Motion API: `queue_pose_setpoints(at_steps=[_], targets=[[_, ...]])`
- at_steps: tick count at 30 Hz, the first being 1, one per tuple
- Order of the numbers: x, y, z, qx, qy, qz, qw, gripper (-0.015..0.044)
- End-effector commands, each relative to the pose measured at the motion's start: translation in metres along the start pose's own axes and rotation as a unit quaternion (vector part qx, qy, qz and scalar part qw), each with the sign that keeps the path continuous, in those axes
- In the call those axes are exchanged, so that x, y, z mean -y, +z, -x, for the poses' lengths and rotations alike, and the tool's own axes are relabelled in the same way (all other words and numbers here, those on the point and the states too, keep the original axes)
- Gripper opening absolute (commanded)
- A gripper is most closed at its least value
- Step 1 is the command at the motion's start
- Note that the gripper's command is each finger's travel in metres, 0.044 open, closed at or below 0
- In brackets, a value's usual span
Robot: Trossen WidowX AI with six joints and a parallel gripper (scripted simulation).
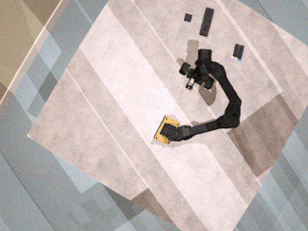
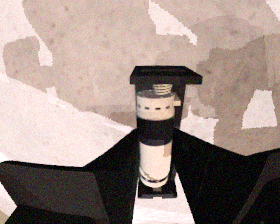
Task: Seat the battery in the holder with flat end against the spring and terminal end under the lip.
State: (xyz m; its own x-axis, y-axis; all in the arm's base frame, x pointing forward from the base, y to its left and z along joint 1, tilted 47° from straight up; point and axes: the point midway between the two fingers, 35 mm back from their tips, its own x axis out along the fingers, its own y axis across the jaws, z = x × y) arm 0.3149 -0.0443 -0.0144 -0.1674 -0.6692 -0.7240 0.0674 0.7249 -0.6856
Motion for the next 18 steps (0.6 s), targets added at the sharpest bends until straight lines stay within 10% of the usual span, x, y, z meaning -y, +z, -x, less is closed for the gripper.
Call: queue_pose_setpoints(at_steps=[1, 18], targets=[[0.0011, 0.0025, -0.0004, 0.018, -0.002, -0.003, 1.0, 0.0076], [0.0029, -0.001, -0.0022, 0.052, 0.002, -0.003, 0.999, 0.0076]])
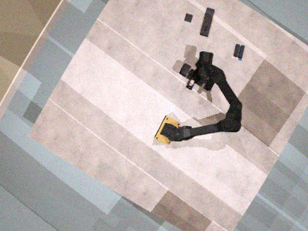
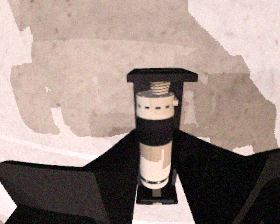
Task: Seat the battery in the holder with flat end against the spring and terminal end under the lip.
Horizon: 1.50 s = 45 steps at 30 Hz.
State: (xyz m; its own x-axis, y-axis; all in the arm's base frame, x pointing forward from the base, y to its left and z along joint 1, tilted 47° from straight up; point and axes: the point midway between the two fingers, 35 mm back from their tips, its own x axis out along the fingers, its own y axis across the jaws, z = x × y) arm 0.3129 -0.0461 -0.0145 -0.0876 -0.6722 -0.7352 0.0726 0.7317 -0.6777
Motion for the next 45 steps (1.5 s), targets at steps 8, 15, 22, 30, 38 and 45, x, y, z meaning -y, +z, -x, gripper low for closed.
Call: queue_pose_setpoints(at_steps=[8, 15, 22, 30, 38, 45], targets=[[0.002, -0.001, -0.001, 0.028, 0.0, -0.001, 1.0, 0.0076], [0.003, -0.003, -0.001, 0.032, 0.001, -0.001, 1.0, 0.0076], [0.003, -0.008, -0.002, 0.034, 0.002, -0.001, 0.999, 0.0076], [0.003, -0.013, -0.002, 0.037, 0.003, -0.001, 0.999, 0.0076], [0.003, -0.015, -0.003, 0.037, 0.004, -0.001, 0.999, 0.0076], [0.003, -0.015, -0.003, 0.037, 0.005, -0.001, 0.999, 0.0076]])
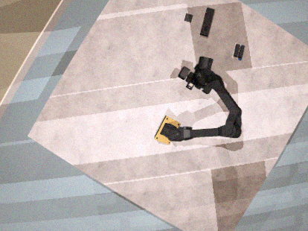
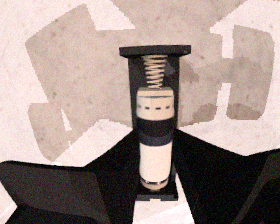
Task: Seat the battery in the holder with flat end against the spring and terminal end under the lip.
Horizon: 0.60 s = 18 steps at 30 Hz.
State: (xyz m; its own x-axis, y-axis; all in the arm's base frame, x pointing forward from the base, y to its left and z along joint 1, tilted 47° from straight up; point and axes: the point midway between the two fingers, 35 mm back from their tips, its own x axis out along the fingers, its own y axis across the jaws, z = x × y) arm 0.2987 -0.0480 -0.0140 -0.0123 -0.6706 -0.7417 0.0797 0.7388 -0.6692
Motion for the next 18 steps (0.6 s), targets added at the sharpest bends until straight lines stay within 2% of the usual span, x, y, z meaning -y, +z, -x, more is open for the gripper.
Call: queue_pose_setpoints(at_steps=[1, 5, 18], targets=[[0.0, -0.001, 0.0, -0.001, 0.0, 0.003, 1.0, 0.0076], [0.0, -0.001, 0.0, -0.001, 0.0, 0.003, 1.0, 0.0179], [-0.001, 0.0, 0.015, 0.0, 0.001, 0.0, 1.0, 0.0179]])
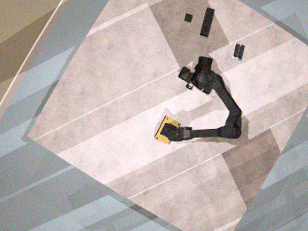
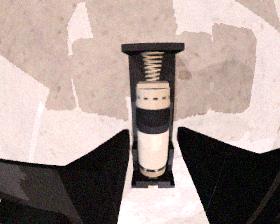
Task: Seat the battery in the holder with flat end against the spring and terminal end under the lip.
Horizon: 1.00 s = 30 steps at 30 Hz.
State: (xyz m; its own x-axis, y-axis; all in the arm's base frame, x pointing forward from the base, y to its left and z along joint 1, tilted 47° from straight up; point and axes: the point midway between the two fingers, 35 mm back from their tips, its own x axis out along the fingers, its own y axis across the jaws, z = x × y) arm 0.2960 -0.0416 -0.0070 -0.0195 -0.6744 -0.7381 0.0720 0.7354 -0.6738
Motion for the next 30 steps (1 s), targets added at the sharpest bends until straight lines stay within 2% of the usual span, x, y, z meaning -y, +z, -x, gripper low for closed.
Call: queue_pose_setpoints(at_steps=[1, 5, 7, 15, 30], targets=[[-0.001, 0.002, 0.005, 0.003, 0.003, -0.004, 1.0, 0.0179], [-0.001, 0.002, 0.005, 0.003, 0.003, -0.004, 1.0, 0.0179], [-0.001, 0.001, 0.009, 0.001, 0.001, -0.001, 1.0, 0.0231], [-0.006, 0.0, 0.078, 0.003, 0.005, -0.003, 1.0, 0.044], [-0.007, -0.001, 0.079, 0.003, 0.005, -0.004, 1.0, 0.044]])
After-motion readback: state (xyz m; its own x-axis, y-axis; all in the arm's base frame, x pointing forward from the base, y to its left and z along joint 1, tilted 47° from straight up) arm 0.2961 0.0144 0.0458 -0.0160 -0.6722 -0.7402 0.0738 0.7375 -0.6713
